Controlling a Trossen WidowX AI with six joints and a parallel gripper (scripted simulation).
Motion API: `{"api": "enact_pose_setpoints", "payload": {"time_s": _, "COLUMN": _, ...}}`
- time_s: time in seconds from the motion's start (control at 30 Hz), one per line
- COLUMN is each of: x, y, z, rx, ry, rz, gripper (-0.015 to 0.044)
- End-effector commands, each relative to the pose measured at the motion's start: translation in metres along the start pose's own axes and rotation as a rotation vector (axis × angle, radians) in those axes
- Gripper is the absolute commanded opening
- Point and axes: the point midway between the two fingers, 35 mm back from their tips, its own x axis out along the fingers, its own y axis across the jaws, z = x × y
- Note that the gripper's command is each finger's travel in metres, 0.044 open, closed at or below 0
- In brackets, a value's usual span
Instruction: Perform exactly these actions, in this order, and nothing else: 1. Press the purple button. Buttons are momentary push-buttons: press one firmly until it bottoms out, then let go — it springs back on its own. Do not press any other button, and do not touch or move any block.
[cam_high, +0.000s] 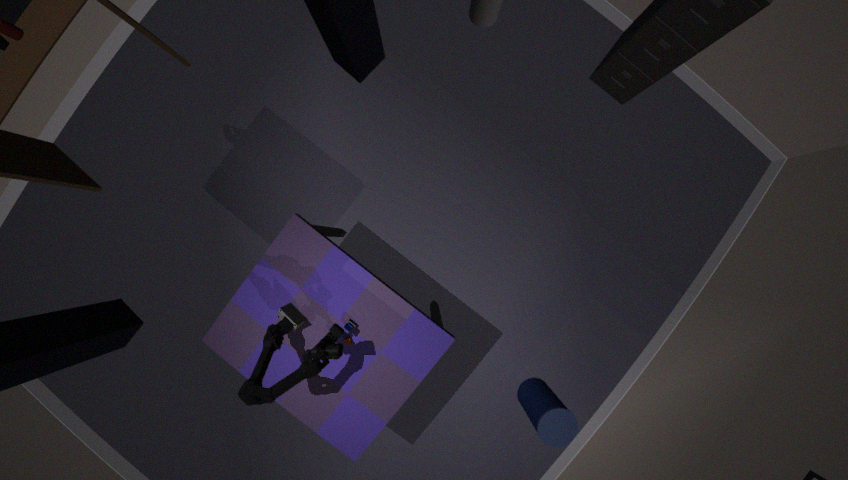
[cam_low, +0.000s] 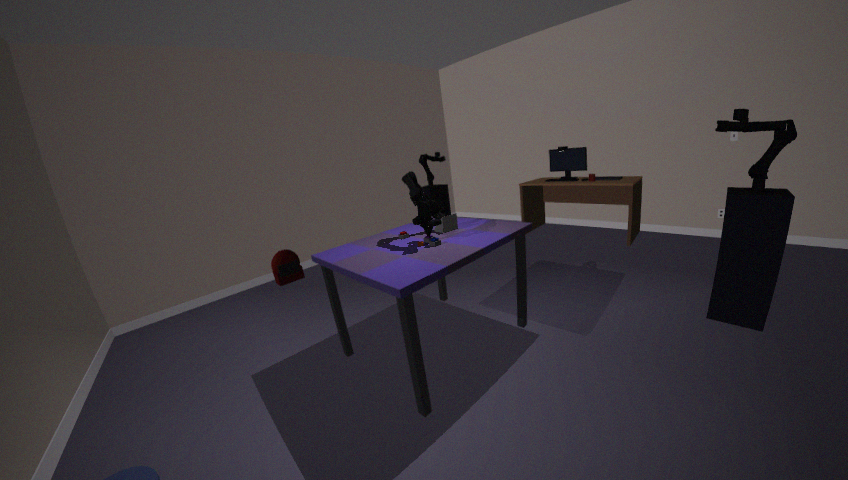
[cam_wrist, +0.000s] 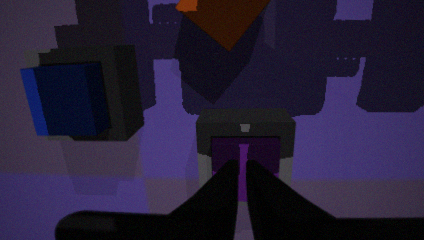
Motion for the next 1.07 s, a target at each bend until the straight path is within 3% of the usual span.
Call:
{"api": "enact_pose_setpoints", "payload": {"time_s": 0.0, "x": 0.002, "y": -0.001, "z": -0.002, "rx": -0.009, "ry": 0.006, "rz": -0.009, "gripper": 0.0020}}
{"api": "enact_pose_setpoints", "payload": {"time_s": 0.4, "x": -0.032, "y": -0.001, "z": -0.002, "rx": -0.009, "ry": 0.006, "rz": -0.007, "gripper": 0.0020}}
{"api": "enact_pose_setpoints", "payload": {"time_s": 0.87, "x": -0.092, "y": 0.112, "z": 0.014, "rx": -0.010, "ry": 0.004, "rz": 0.004, "gripper": 0.0387}}
{"api": "enact_pose_setpoints", "payload": {"time_s": 1.03, "x": -0.095, "y": 0.118, "z": 0.013, "rx": -0.009, "ry": 0.005, "rz": 0.003, "gripper": 0.0400}}
